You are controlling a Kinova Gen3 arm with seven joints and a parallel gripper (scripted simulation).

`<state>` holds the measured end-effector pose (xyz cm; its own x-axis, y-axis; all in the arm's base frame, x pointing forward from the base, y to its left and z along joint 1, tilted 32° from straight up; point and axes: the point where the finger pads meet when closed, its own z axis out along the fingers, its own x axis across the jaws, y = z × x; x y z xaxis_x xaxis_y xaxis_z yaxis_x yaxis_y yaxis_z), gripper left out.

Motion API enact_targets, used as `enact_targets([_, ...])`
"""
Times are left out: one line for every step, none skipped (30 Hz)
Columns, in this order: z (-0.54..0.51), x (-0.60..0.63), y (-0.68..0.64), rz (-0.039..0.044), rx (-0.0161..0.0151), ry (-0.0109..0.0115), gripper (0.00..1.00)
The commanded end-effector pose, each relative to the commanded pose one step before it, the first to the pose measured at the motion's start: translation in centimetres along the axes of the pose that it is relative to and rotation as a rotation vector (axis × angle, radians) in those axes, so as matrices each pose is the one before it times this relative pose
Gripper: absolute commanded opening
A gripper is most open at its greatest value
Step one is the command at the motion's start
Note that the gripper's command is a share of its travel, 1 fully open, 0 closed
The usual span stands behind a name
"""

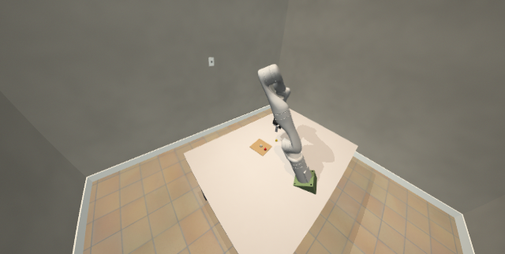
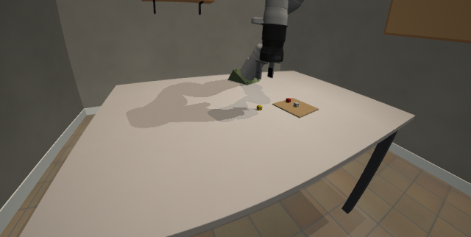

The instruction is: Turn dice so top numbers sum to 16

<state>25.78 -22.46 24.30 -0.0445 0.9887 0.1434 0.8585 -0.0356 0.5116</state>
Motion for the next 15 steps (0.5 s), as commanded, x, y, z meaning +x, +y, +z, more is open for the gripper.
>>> enact_targets([-0.038, -0.038, 0.011, 0.00006, -0.00046, -0.00129, 1.0])
enact_targets([0.047, -0.005, -0.005, 0.00047, -0.00009, 0.00015, 1.0])
enact_targets([0.257, -0.026, -0.026, 0.00244, -0.00046, 0.00041, 1.0])
enact_targets([0.545, -0.048, -0.062, 0.00523, -0.00082, 0.00085, 1.0])
enact_targets([0.796, -0.054, -0.105, 0.00775, -0.00082, 0.00117, 1.0])
enact_targets([0.934, -0.039, -0.147, 0.00925, -0.00038, 0.00125, 1.0])
enact_targets([0.925, -0.014, -0.172, 0.00931, 0.00027, 0.00111, 1.0])
enact_targets([0.774, 0.007, -0.165, 0.00789, 0.00074, 0.00081, 1.0])
enact_targets([0.523, 0.014, -0.123, 0.00538, 0.00077, 0.00049, 1.0])
enact_targets([0.244, 0.009, -0.061, 0.00252, 0.00043, 0.00021, 1.0])
enact_targets([0.042, 0.002, -0.011, 0.00044, 0.00008, 0.00004, 1.0])
enact_targets([0.0, 0.0, 0.0, 0.0, 0.0, 0.0, 0.64])
enact_targets([0.0, 0.0, 0.0, 0.0, 0.0, 0.0, 0.64])
enact_targets([0.0, 0.0, 0.0, 0.0, 0.0, 0.0, 0.64])
enact_targets([0.0, 0.0, 0.0, 0.0, 0.0, 0.0, 0.64])
